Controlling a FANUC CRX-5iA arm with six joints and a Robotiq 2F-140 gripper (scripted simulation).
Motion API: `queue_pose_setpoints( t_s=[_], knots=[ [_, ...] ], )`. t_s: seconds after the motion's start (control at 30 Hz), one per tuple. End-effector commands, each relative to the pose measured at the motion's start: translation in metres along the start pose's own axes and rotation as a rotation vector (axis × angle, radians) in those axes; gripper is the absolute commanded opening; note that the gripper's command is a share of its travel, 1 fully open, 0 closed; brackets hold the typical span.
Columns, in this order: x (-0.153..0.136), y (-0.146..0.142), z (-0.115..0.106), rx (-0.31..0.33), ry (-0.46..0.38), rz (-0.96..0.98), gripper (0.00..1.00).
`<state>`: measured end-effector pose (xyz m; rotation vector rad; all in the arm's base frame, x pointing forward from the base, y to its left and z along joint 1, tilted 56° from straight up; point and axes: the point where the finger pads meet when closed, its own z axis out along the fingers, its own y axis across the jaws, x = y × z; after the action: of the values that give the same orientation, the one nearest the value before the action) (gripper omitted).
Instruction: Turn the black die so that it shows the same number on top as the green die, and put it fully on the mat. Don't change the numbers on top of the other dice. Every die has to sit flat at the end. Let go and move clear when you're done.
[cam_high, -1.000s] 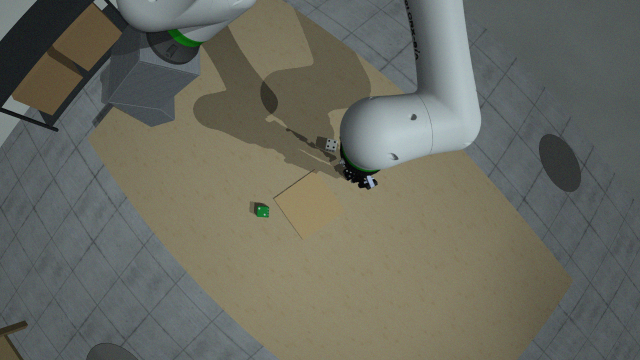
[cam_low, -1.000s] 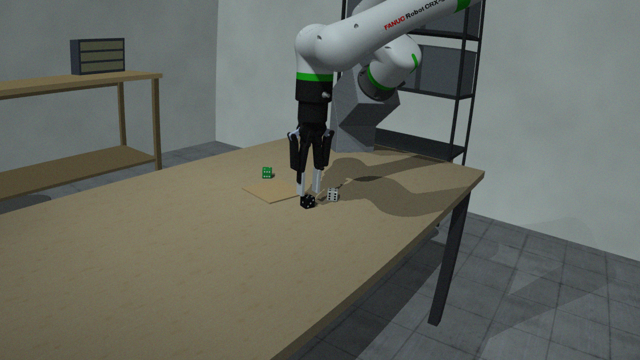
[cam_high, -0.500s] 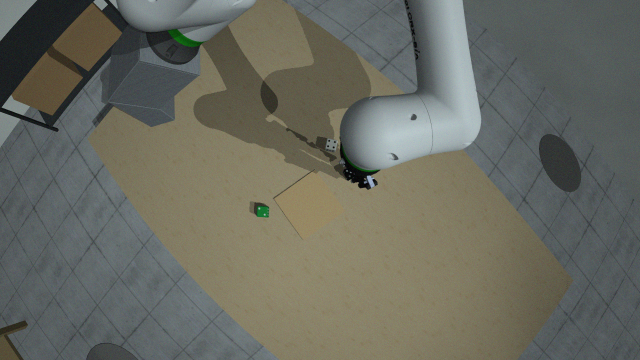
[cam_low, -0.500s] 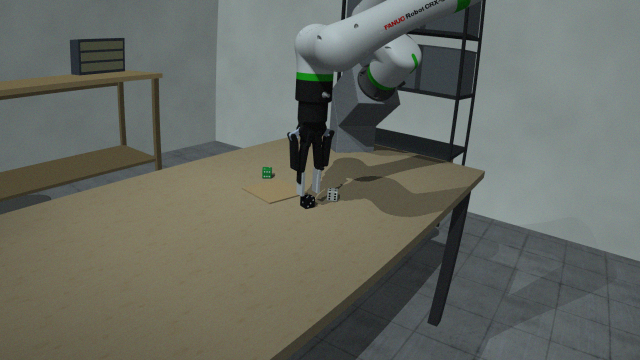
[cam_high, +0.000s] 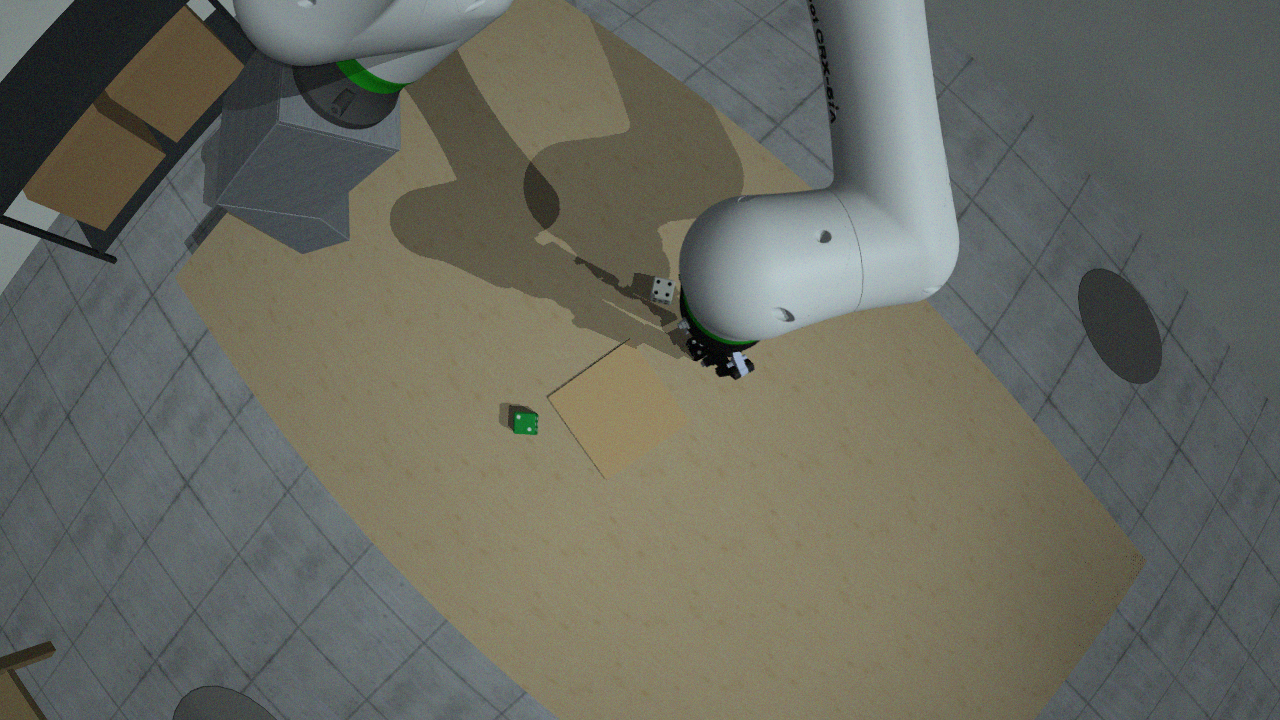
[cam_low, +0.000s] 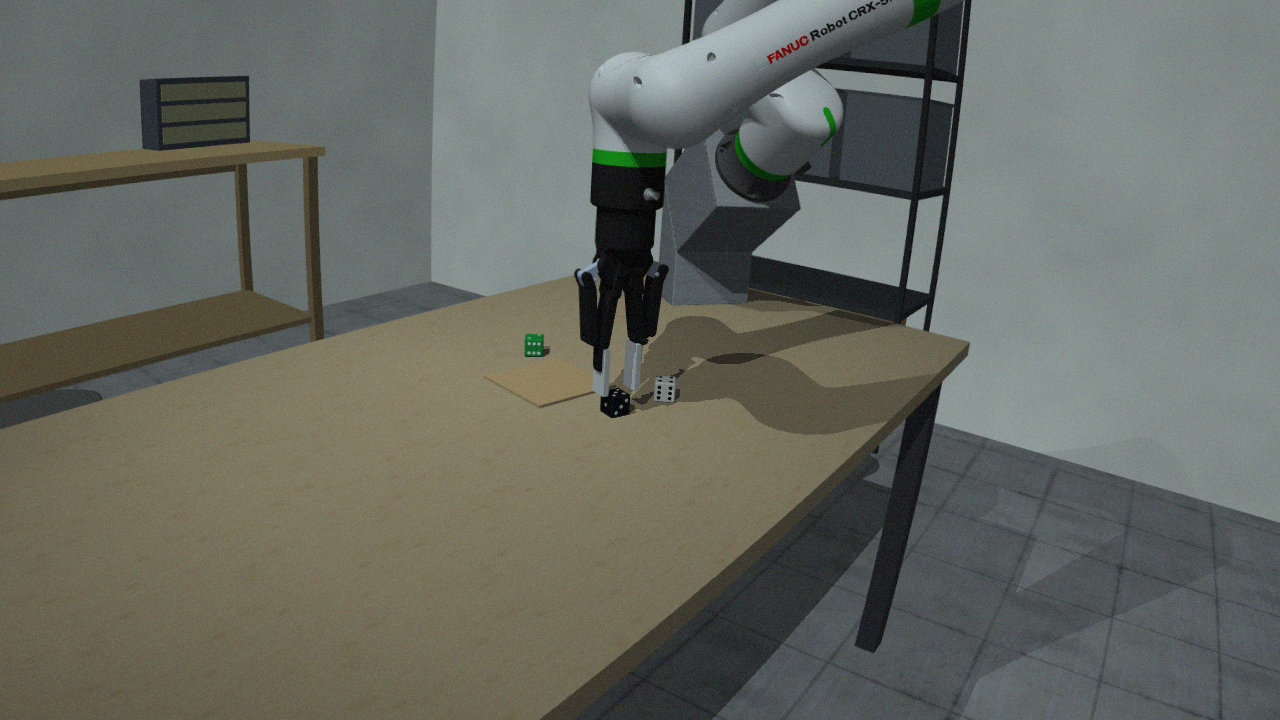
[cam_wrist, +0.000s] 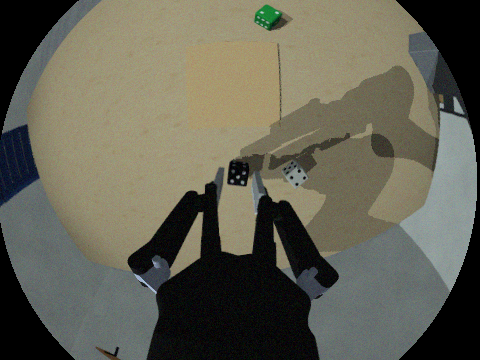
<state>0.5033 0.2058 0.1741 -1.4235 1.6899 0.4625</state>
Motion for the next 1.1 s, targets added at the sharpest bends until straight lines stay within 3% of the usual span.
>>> queue_pose_setpoints(
  t_s=[0.0,0.4,1.07],
  knots=[
    [0.000,0.000,0.005,0.000,0.000,0.000,0.28],
    [0.000,0.000,0.026,0.000,0.000,0.000,0.28],
    [0.000,0.000,0.029,0.000,0.000,0.000,0.28]
  ],
)
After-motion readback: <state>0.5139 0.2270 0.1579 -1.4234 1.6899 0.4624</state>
